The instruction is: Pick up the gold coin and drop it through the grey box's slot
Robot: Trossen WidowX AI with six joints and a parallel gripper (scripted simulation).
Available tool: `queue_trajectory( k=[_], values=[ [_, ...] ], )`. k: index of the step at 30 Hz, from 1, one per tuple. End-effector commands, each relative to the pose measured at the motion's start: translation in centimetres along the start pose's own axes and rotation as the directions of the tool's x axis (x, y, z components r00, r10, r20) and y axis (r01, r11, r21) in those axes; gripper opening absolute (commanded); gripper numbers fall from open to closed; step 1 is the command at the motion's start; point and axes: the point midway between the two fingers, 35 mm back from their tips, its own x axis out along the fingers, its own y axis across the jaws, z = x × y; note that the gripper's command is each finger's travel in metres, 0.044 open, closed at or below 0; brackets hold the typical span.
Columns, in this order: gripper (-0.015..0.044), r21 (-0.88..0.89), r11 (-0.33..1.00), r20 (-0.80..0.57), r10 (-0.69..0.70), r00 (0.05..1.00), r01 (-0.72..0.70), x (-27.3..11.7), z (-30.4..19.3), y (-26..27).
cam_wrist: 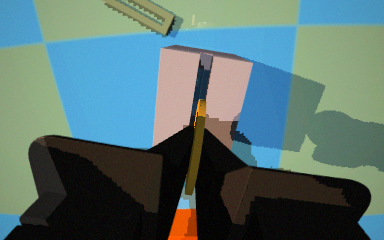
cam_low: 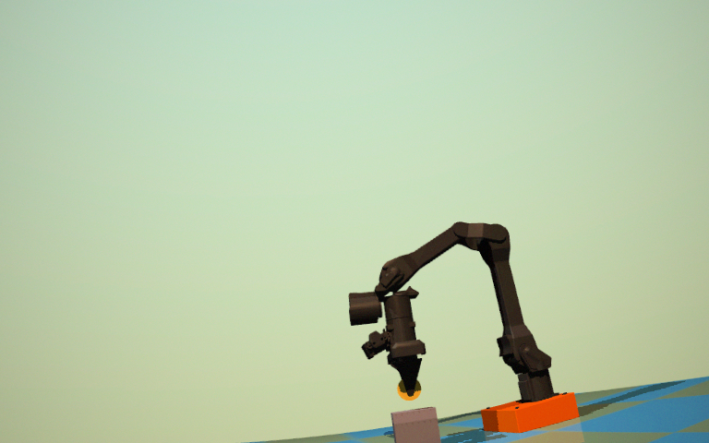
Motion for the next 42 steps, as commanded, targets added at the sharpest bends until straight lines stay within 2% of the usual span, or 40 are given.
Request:
queue_trajectory(
  k=[1, 42],
  values=[
    [0.0, -0.002, 1.0, -0.001, 0.0, 1.0, 0.0, 0.1, -0.1, 0.0],
    [0.0, 0.004, 1.0, 0.0, 0.0, 1.0, 0.0, 1.5, -0.2, 0.0]
  ],
)
